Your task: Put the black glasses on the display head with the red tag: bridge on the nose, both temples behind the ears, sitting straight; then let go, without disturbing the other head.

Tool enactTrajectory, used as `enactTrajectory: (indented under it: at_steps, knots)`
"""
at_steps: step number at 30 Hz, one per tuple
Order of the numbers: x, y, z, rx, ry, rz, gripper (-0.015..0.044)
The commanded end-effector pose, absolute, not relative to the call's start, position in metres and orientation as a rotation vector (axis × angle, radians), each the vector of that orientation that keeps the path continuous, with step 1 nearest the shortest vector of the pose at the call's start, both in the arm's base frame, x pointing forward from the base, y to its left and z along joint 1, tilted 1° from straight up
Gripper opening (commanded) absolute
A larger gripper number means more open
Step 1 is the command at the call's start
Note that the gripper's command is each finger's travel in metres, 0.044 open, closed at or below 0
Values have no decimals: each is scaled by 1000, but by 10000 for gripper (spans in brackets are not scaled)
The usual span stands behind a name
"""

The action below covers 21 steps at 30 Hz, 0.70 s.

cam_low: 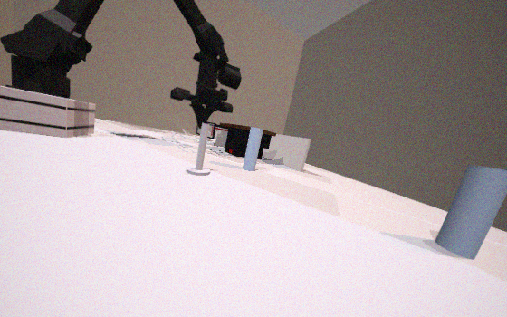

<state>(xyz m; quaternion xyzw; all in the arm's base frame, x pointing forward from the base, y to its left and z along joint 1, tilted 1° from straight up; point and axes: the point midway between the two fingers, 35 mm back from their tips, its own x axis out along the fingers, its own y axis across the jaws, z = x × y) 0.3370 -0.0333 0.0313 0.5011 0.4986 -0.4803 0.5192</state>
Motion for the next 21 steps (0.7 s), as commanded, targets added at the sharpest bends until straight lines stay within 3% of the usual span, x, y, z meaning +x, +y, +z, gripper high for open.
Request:
enactTrajectory:
  at_steps: [1, 21]
  knots:
    - [342, -33, 31, 1201, 1195, -1160, 0]
    - [373, -32, 32, 1202, 1193, -1158, 0]
